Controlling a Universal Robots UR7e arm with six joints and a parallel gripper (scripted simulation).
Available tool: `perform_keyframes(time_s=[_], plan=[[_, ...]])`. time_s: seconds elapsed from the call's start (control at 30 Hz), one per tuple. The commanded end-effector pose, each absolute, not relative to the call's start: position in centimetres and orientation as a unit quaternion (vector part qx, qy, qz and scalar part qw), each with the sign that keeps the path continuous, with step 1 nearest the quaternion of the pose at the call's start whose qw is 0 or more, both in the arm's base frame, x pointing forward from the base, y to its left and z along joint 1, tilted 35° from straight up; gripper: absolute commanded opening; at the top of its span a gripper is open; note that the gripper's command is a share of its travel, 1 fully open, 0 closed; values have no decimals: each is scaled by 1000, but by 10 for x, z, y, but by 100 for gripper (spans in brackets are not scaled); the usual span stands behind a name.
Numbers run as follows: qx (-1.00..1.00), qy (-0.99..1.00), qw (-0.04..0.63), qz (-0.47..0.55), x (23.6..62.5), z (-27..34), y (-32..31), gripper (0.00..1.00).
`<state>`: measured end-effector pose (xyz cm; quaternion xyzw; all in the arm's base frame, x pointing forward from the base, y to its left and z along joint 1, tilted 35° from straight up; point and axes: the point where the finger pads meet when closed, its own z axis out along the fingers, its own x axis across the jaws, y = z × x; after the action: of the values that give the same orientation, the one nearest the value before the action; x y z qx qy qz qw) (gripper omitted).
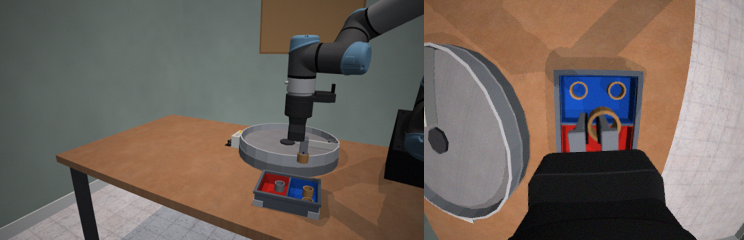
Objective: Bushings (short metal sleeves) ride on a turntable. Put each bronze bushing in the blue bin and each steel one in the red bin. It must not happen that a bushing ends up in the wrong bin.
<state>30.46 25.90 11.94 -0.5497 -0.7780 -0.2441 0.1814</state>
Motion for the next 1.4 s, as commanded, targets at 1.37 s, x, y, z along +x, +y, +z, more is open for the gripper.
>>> perform_keyframes(time_s=[1.37], plan=[[-551, -778, 181, -244, 304, 52, 307, 0]])
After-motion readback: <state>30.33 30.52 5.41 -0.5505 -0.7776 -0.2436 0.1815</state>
